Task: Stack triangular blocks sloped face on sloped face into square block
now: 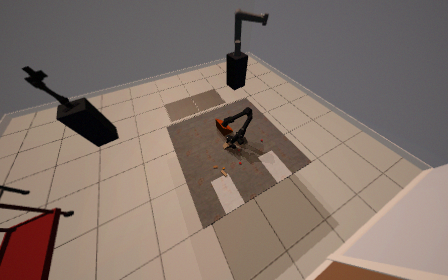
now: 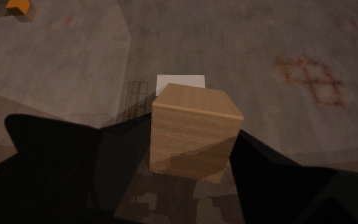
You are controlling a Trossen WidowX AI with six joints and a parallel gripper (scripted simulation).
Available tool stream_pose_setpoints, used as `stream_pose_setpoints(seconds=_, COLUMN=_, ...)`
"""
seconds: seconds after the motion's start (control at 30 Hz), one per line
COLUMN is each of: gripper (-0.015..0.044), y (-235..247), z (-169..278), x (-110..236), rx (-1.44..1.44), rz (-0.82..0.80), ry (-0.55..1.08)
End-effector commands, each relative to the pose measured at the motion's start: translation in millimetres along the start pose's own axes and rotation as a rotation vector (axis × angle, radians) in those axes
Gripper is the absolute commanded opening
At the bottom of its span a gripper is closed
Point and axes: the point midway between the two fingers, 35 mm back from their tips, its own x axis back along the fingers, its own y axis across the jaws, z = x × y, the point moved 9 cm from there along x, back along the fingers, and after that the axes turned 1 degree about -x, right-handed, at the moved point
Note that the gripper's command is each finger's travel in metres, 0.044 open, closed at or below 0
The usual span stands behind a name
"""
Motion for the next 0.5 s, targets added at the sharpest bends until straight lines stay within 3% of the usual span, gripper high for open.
stream_pose_setpoints(seconds=0.0, gripper=0.0164, y=0.1, z=0.1, x=0.1, rx=0.0, rz=-0.001, ry=0.001)
stream_pose_setpoints(seconds=0.2, gripper=0.0006, y=3.3, z=-10.3, x=11.1, rx=0.0, rz=-0.002, ry=0.0)
stream_pose_setpoints(seconds=0.47, gripper=0.0, y=6.7, z=-37.5, x=38.7, rx=0.0, rz=-0.004, ry=-0.001)
